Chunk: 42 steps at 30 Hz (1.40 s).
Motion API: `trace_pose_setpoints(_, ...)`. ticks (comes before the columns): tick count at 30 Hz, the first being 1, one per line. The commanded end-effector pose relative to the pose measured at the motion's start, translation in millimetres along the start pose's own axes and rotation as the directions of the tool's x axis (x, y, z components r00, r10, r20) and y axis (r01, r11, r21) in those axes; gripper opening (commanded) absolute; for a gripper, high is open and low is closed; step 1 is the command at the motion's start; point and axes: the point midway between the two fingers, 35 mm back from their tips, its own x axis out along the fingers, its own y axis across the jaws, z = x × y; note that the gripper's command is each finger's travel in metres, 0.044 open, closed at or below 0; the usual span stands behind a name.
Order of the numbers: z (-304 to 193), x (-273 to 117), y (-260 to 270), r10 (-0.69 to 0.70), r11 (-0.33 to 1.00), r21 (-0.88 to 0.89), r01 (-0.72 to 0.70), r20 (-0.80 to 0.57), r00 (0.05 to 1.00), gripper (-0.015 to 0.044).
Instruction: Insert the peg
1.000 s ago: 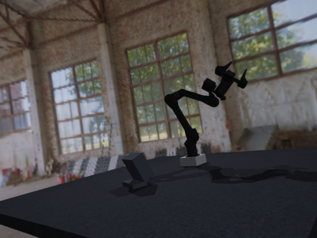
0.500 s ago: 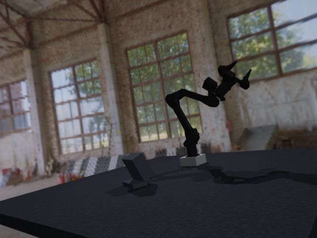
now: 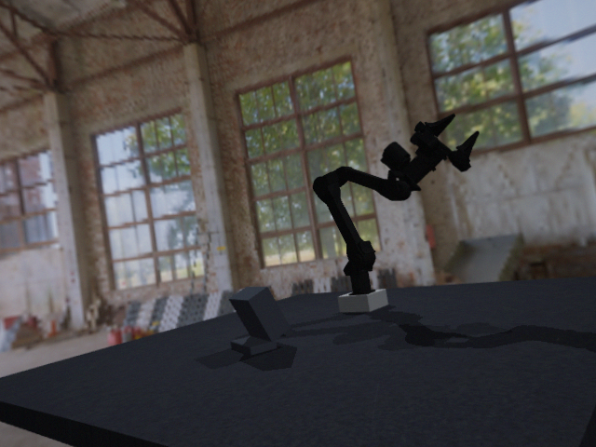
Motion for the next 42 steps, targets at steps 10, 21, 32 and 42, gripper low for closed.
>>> trace_pose_setpoints(10,50.4,-11.4,-52.1,-0.212,0.952,-0.200,0.231,0.111,0.971,0.0440)
trace_pose_setpoints(21,98.2,-35.3,-91.0,-0.387,0.827,-0.341,0.447,0.231,0.893,0.0440)
trace_pose_setpoints(32,144.9,-68.6,-123.5,-0.530,0.644,-0.438,0.627,0.336,0.778,0.0440)
trace_pose_setpoints(42,184.7,-109.1,-147.1,-0.642,0.440,-0.481,0.758,0.421,0.640,0.0440)
